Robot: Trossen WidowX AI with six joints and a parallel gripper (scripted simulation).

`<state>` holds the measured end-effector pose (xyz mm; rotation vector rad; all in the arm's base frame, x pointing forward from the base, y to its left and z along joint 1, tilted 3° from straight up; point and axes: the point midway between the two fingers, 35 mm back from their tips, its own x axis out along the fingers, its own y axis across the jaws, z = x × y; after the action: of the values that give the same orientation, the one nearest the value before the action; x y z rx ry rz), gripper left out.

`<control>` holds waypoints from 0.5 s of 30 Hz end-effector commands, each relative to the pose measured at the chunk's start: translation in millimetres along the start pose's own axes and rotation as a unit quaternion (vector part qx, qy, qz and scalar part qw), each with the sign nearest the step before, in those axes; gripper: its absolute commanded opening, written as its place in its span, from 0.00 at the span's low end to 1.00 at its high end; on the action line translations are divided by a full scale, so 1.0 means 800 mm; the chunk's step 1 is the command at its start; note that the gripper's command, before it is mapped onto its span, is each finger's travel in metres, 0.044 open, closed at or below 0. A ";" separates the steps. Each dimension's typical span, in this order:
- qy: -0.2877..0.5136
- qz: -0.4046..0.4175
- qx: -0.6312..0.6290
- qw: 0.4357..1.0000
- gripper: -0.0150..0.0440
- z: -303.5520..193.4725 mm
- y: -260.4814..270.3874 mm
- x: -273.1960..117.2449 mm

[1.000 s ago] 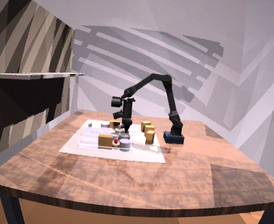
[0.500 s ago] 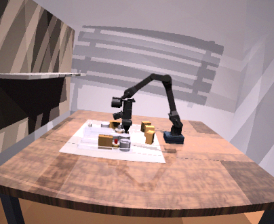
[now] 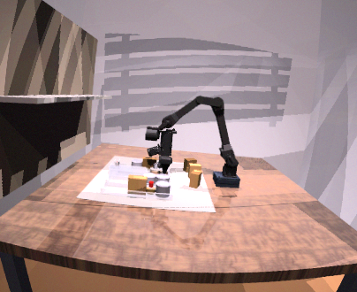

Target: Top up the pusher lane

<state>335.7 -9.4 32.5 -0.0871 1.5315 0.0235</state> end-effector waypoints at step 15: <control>-0.005 -0.001 0.000 1.000 0.25 -0.001 -0.001 0.000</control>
<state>333.6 -9.6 32.4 -0.0866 1.5297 0.0228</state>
